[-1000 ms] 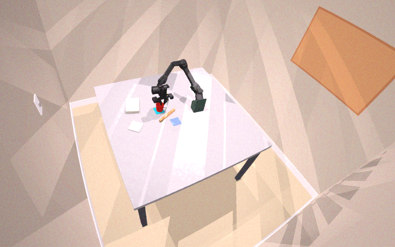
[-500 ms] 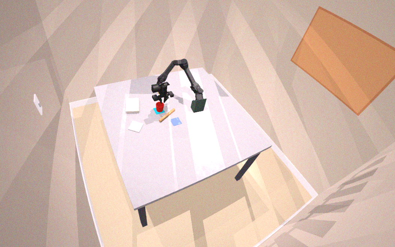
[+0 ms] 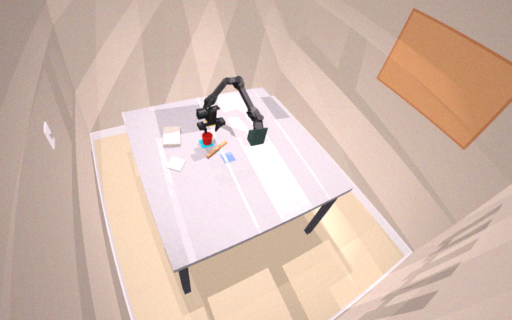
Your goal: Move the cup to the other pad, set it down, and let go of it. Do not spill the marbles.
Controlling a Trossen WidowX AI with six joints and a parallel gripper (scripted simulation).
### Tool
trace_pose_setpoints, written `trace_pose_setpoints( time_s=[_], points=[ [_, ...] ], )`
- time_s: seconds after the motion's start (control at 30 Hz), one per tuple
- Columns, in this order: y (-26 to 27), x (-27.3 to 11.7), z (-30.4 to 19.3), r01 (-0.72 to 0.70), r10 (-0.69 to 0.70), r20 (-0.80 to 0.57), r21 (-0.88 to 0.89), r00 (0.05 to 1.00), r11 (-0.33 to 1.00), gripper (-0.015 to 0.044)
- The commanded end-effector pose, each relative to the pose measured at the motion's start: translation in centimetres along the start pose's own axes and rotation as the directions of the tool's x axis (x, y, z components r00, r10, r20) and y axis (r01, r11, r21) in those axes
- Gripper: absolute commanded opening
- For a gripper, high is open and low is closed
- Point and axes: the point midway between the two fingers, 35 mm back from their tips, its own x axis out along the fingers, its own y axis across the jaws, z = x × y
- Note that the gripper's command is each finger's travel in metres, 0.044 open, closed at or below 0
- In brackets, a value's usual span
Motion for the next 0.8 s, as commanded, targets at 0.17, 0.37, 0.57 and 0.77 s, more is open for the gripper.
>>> trace_pose_setpoints(
  time_s=[0.17, 0.37, 0.57, 0.77],
  points=[
    [0.2, -2.5, 0.0, 0.000, 0.000, -0.004, 0.001, 1.000, 1.000, 0.0440],
    [0.2, -4.9, 0.0, 0.000, 0.000, -0.005, 0.003, 1.000, 1.000, 0.0440],
    [0.3, -6.3, 0.1, 0.001, -0.001, -0.005, 0.004, 1.000, 1.000, 0.0440],
    [0.3, -5.9, 0.1, -0.004, 0.004, -0.001, -0.001, 1.000, 1.000, 0.0440]
  ],
)
